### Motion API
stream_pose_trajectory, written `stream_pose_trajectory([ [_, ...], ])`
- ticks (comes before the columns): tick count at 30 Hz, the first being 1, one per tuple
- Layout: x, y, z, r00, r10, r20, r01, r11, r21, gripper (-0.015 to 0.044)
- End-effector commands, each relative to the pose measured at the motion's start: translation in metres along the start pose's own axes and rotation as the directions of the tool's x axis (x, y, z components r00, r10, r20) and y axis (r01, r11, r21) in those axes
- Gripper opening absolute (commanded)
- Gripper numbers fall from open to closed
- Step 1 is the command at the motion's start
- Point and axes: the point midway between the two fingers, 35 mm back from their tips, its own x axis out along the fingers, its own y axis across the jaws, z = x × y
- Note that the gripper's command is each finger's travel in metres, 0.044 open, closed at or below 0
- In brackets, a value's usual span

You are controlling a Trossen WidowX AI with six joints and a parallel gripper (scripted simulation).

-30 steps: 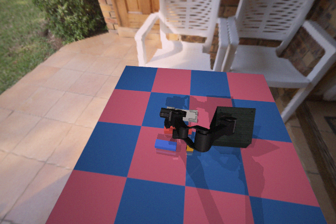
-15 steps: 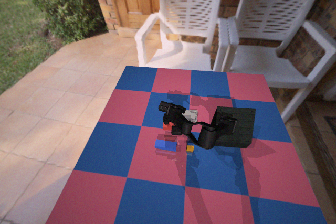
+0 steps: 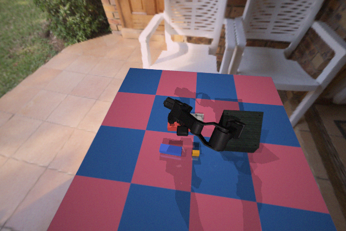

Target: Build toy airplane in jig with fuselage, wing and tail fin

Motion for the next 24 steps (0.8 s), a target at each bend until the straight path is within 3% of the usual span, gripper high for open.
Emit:
stream_pose_trajectory([
  [1, -0.014, 0.001, 0.003, 1.0, -0.008, 0.013, 0.008, 1.0, -0.014, 0.0],
  [9, -0.035, 0.003, -0.001, 1.0, -0.001, 0.013, 0.001, 1.0, -0.016, 0.0],
  [24, -0.019, -0.035, -0.004, 1.0, -0.004, 0.014, 0.004, 0.999, 0.033, 0.0],
])
